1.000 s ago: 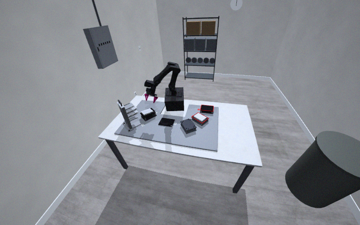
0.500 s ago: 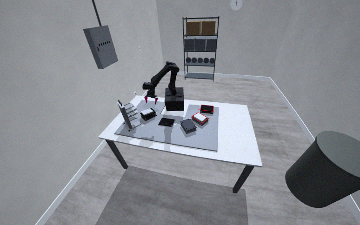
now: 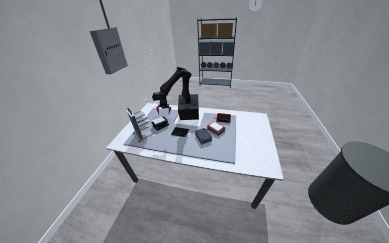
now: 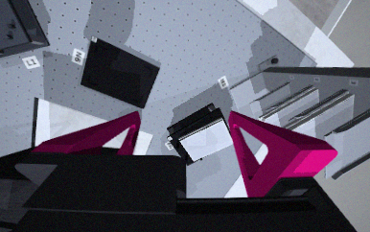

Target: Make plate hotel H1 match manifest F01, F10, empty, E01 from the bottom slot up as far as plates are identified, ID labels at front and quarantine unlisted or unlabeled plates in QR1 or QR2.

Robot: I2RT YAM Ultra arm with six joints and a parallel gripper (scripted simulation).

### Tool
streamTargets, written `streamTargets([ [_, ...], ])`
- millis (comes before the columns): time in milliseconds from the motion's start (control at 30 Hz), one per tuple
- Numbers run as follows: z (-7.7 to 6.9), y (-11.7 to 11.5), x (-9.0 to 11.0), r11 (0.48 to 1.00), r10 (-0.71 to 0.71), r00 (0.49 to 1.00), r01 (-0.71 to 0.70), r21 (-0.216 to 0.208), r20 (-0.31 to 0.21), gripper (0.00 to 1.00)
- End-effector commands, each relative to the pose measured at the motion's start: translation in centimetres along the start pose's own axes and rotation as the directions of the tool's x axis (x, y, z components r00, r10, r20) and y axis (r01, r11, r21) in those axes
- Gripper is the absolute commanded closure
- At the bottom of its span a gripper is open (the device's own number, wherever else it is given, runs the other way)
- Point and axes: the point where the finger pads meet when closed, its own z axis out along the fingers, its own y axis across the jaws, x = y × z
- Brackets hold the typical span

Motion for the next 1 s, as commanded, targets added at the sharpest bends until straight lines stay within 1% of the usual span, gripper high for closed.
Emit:
streamTargets([
  [0,-0.3,0.1,-0.6,0.998,-0.068,0.997,0.067,-0.021,-0.037,0.00],
  [67,-0.2,0.2,-1.2,0.994,-0.109,0.993,0.107,-0.039,-0.052,0.00],
  [133,-0.2,0.2,-1.2,0.988,-0.149,0.987,0.145,-0.059,-0.067,0.00],
  [200,-0.2,0.2,-1.2,0.988,-0.149,0.987,0.145,-0.059,-0.067,0.00],
  [333,-0.2,0.2,-1.2,0.970,-0.230,0.969,0.221,-0.098,-0.094,0.00],
  [500,-0.2,0.2,-1.2,0.938,-0.330,0.936,0.311,-0.150,-0.122,0.00],
  [700,-0.2,0.2,-1.2,0.886,-0.446,0.883,0.411,-0.216,-0.149,0.00],
  [767,-0.2,0.2,-1.2,0.886,-0.446,0.883,0.411,-0.216,-0.149,0.00],
  [800,-0.2,0.2,-1.2,0.876,-0.465,0.872,0.427,-0.227,-0.152,0.00],
  [833,0.1,0.3,-1.1,0.869,-0.476,0.866,0.436,-0.233,-0.154,0.00],
  [967,1.4,0.5,-0.8,0.869,-0.476,0.866,0.436,-0.233,-0.154,0.00],
])
